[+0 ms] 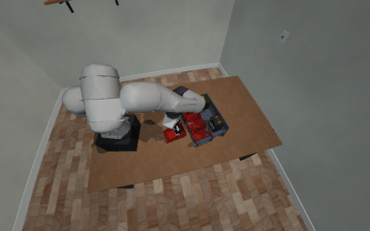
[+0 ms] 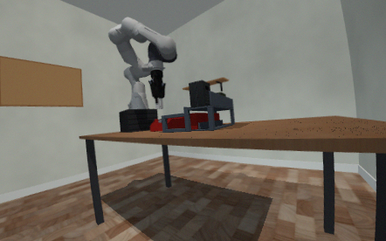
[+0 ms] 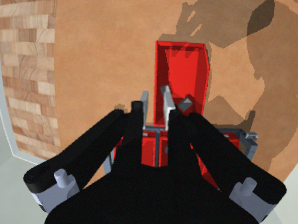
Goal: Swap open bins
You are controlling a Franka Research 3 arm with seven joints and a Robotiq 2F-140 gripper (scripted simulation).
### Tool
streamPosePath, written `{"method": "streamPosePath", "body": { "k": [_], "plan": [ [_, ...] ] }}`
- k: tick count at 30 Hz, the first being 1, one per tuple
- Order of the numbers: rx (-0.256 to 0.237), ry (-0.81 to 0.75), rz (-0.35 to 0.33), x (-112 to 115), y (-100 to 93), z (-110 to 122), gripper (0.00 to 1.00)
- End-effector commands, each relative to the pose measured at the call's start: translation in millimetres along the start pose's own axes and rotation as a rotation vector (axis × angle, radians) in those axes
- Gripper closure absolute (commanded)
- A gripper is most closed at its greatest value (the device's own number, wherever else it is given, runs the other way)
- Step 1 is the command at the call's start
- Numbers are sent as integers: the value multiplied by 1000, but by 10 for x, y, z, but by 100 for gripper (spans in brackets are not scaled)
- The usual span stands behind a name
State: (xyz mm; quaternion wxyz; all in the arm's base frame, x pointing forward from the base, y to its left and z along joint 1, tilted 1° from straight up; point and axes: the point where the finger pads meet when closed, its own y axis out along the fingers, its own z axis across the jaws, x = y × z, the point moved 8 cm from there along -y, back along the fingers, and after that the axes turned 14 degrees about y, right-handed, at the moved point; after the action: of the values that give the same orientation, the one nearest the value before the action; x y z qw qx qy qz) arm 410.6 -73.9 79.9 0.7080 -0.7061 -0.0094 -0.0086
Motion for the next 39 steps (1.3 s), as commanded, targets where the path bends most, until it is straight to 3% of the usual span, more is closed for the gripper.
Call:
{"method": "streamPosePath", "body": {
  "k": [1, 23, 24, 39],
  "plan": [
    [-4, -12, 7, -22, -41, -12, 85],
    [-4, -12, 7, -21, -84, -12, 85],
    [-4, -12, 7, -21, -84, -12, 100],
    [-4, -12, 7, -21, -84, -12, 100]
  ]
}}
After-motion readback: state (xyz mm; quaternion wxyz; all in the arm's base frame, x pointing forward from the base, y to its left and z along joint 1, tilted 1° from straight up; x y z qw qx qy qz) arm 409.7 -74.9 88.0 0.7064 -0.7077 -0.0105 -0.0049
